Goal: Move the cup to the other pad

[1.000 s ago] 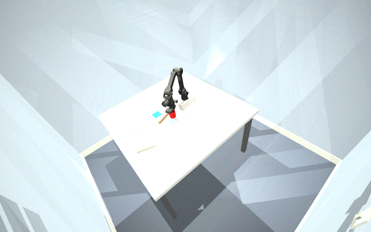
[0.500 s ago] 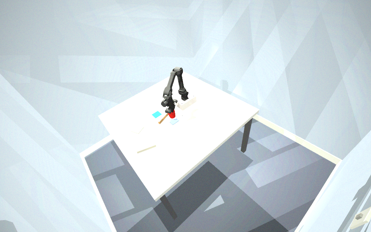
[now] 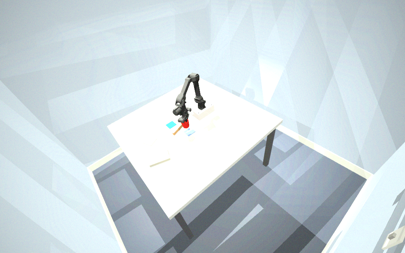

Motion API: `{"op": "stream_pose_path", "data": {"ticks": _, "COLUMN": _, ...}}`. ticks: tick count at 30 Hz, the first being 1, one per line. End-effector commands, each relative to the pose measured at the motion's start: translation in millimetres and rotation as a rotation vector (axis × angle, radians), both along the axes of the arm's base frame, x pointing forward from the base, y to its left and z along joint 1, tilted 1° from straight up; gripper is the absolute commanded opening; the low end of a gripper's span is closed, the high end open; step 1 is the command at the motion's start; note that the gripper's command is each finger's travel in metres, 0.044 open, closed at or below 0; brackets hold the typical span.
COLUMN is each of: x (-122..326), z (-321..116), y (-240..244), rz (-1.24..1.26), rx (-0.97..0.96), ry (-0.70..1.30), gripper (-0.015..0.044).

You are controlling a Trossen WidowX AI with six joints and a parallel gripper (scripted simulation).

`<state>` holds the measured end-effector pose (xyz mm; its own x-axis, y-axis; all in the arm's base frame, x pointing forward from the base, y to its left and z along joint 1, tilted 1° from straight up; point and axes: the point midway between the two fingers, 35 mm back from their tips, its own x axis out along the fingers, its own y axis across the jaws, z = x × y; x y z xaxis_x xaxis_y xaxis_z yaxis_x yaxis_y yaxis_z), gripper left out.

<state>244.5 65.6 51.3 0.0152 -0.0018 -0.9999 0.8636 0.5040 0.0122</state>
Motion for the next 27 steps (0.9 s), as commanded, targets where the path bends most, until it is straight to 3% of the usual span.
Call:
{"op": "stream_pose_path", "data": {"ticks": 1, "x": 3, "z": 1, "y": -7, "rz": 0.002, "rx": -0.003, "ry": -0.007, "gripper": 0.0000}}
{"op": "stream_pose_path", "data": {"ticks": 27, "x": 19, "z": 2, "y": -53, "rz": 0.001, "rx": -0.008, "ry": -0.009, "gripper": 0.0000}}
